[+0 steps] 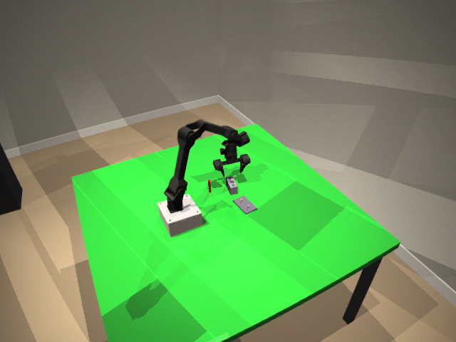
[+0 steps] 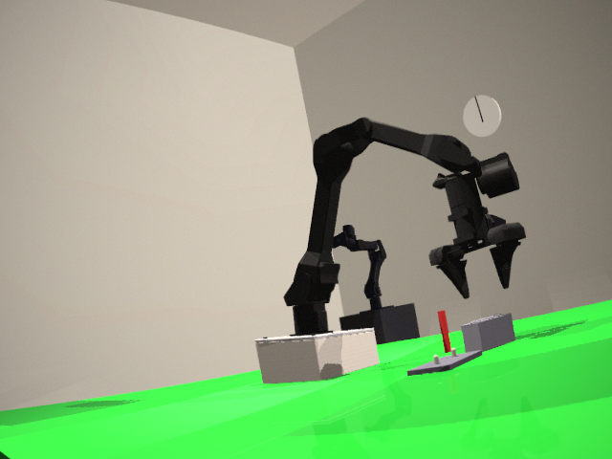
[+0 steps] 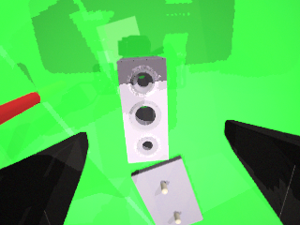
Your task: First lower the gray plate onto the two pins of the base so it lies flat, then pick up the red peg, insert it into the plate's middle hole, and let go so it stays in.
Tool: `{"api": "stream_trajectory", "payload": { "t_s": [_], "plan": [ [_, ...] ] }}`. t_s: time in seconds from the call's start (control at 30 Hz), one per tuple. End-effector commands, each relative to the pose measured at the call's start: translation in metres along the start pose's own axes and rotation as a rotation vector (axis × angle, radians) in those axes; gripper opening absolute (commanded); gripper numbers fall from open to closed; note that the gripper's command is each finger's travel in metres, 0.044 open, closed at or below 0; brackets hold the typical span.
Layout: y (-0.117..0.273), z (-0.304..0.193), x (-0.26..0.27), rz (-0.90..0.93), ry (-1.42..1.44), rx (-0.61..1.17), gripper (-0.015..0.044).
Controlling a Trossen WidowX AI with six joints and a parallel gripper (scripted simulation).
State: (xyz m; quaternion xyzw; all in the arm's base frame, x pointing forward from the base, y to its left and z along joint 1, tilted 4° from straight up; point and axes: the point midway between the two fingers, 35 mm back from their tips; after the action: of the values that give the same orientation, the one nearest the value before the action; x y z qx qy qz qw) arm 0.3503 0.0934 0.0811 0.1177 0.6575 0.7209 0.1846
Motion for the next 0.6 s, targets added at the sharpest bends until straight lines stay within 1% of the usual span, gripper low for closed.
{"api": "stream_trajectory", "payload": {
  "t_s": [0.0, 0.07, 0.17, 0.57],
  "plan": [
    [-0.012, -0.003, 0.004, 0.013, -0.005, 0.016, 0.044],
    [-0.013, -0.003, 0.004, 0.013, -0.005, 0.016, 0.044],
    [-0.026, -0.004, 0.004, 0.013, -0.005, 0.016, 0.044],
    [-0.041, -0.004, 0.003, 0.013, -0.005, 0.016, 0.044]
  ]
}}
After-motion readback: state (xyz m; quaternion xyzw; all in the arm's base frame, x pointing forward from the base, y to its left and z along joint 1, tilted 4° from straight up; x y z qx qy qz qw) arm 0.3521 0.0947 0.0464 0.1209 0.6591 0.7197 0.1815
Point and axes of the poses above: the point midway between the two fingers, 35 mm back from their tips, its own y axis back along the fingers, its own x axis across the jaws, z = x × y, and after that the axes turned 15 degrees about -y, right-handed
